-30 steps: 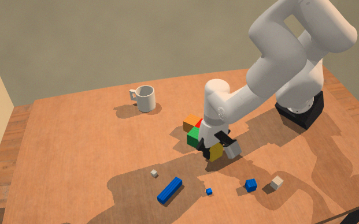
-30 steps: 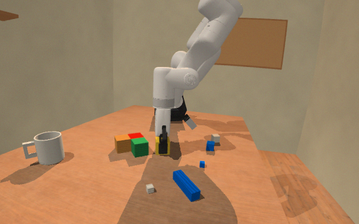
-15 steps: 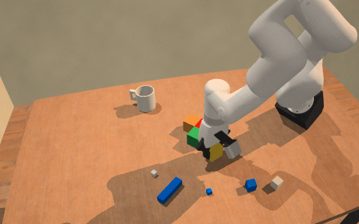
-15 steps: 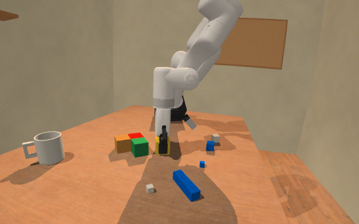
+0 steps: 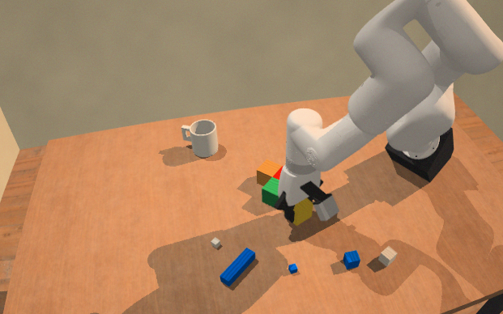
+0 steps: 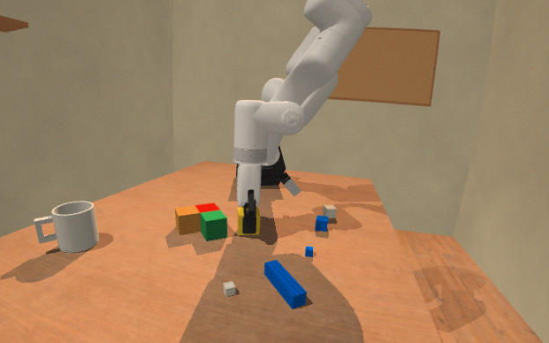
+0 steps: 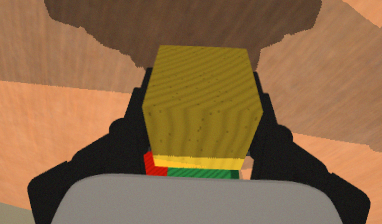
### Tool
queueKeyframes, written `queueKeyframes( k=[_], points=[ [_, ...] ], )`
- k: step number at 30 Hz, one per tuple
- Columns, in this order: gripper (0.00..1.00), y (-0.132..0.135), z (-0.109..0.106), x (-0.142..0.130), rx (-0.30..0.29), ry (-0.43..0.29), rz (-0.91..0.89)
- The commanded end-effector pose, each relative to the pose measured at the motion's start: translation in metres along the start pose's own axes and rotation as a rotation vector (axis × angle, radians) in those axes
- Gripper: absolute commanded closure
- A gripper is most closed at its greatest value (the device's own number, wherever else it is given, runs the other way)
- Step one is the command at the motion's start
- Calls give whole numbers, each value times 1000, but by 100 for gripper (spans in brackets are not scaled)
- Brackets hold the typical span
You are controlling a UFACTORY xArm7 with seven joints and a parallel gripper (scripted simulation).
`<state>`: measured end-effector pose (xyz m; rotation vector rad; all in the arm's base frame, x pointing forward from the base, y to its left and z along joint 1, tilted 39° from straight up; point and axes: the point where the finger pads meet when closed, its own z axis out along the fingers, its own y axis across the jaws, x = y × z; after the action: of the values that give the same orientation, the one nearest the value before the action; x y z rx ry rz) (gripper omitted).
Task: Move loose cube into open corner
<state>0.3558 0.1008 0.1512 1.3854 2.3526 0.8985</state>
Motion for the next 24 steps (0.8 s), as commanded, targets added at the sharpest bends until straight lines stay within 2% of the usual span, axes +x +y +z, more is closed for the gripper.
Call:
queueKeyframes(
  k=[1, 24],
  points=[
    [100, 1, -7, 0, -1, -1, 0],
    [100, 1, -50, 0, -1, -1, 0]
  ],
)
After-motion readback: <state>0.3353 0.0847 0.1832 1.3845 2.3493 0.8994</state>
